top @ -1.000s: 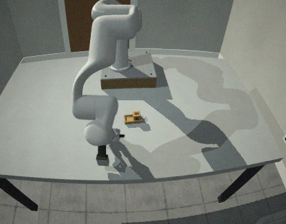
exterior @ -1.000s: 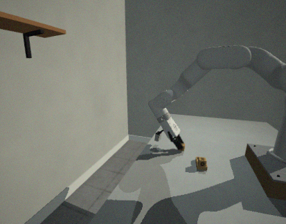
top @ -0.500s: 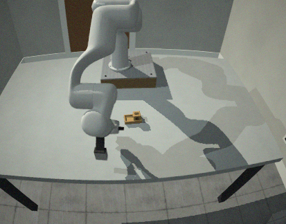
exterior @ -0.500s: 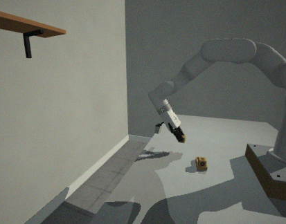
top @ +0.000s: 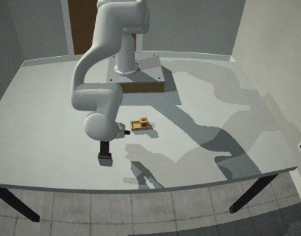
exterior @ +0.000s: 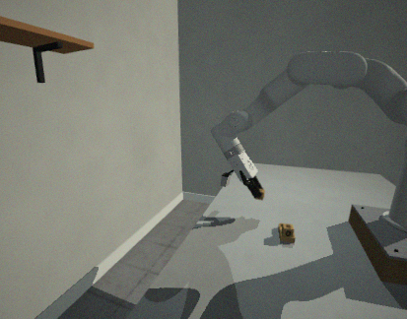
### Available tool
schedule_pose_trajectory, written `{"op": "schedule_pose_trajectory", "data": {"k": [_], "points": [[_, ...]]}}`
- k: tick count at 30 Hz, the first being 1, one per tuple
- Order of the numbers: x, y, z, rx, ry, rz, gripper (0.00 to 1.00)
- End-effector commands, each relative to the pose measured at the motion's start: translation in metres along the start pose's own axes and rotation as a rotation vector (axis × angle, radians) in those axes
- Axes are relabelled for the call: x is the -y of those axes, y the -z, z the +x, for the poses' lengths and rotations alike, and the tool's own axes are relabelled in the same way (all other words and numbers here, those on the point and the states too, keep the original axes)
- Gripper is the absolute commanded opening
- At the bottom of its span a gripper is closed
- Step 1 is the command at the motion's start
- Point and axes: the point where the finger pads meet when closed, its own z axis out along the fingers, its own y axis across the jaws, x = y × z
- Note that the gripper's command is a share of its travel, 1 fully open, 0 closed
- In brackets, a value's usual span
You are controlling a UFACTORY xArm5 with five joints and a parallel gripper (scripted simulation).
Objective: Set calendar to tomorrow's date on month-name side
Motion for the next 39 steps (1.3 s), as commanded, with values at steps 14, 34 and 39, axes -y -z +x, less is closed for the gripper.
{"op": "schedule_pose_trajectory", "data": {"k": [14,34,39], "points": [[0.0,0.002,-0.003,-0.187,0.001,0.0,0.29],[0.0,0.0,-0.008,-0.448,0.0,0.0,0.29],[-0.001,-0.001,-0.011,-0.517,-0.002,0.001,0.29]]}}
